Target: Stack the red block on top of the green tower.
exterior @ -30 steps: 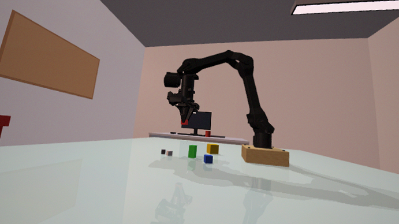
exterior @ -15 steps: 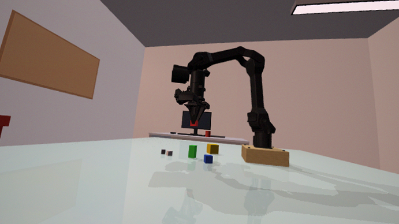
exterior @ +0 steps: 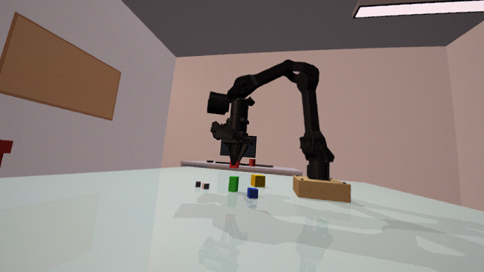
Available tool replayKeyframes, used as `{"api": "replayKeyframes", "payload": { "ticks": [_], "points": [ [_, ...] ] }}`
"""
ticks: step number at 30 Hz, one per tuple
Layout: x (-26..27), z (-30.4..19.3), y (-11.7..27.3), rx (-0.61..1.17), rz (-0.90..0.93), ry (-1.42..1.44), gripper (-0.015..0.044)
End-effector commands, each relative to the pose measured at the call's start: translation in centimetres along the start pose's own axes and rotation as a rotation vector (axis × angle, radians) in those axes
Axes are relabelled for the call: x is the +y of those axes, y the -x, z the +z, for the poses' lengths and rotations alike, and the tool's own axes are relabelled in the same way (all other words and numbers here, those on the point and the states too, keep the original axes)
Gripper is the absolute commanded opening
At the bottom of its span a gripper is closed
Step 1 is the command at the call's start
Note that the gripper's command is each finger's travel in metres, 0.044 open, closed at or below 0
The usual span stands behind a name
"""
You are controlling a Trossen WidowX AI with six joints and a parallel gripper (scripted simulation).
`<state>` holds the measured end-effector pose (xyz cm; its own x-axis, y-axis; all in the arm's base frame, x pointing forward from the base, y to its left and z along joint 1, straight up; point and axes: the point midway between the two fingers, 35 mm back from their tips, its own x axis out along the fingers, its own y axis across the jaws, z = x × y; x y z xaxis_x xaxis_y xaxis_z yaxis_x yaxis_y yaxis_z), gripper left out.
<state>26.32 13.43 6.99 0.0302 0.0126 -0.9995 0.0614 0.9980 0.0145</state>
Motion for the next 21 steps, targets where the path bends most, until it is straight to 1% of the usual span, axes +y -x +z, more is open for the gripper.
{"api": "replayKeyframes", "payload": {
  "ticks": [1,5,21],
  "points": [
    [0.0,-0.1,-1.3,0.004,0.001,-0.004,0.0000],
    [0.0,-0.1,-2.7,0.004,0.001,-0.004,0.0000],
    [0.0,-0.1,-2.7,0.004,0.001,-0.004,0.0000]
  ]
}}
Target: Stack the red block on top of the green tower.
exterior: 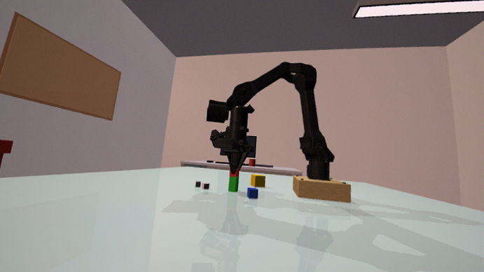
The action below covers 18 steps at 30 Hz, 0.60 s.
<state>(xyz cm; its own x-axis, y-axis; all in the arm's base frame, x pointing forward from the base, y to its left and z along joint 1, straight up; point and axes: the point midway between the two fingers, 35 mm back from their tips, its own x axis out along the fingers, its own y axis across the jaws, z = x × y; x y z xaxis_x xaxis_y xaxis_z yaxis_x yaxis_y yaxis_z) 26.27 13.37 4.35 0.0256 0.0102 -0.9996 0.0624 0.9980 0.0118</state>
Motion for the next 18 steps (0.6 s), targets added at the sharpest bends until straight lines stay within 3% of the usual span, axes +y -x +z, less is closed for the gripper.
{"api": "replayKeyframes", "payload": {
  "ticks": [1,16,18],
  "points": [
    [0.05,0.02,-0.06,0.000,0.003,-0.003,0.0000],
    [0.04,0.04,0.43,0.000,0.003,-0.003,0.0000],
    [0.00,0.01,-0.04,0.000,0.000,0.000,0.0053]
  ]
}}
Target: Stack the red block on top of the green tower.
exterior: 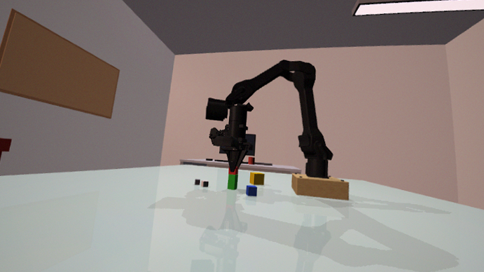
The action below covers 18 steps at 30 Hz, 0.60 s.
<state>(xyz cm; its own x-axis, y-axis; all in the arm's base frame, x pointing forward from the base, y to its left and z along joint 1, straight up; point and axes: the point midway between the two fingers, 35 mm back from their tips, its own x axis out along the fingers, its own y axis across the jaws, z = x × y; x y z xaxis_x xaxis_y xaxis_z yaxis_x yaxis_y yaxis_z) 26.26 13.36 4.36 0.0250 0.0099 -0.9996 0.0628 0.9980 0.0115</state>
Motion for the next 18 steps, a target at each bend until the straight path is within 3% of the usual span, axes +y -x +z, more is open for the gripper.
{"api": "replayKeyframes", "payload": {
  "ticks": [1,14,18],
  "points": [
    [0.01,0.01,-0.06,-0.001,0.000,0.000,0.0079],
    [0.01,0.01,-0.06,-0.001,0.000,0.000,0.0420],
    [0.01,0.01,-0.06,-0.001,0.000,0.000,0.0440]
  ]
}}
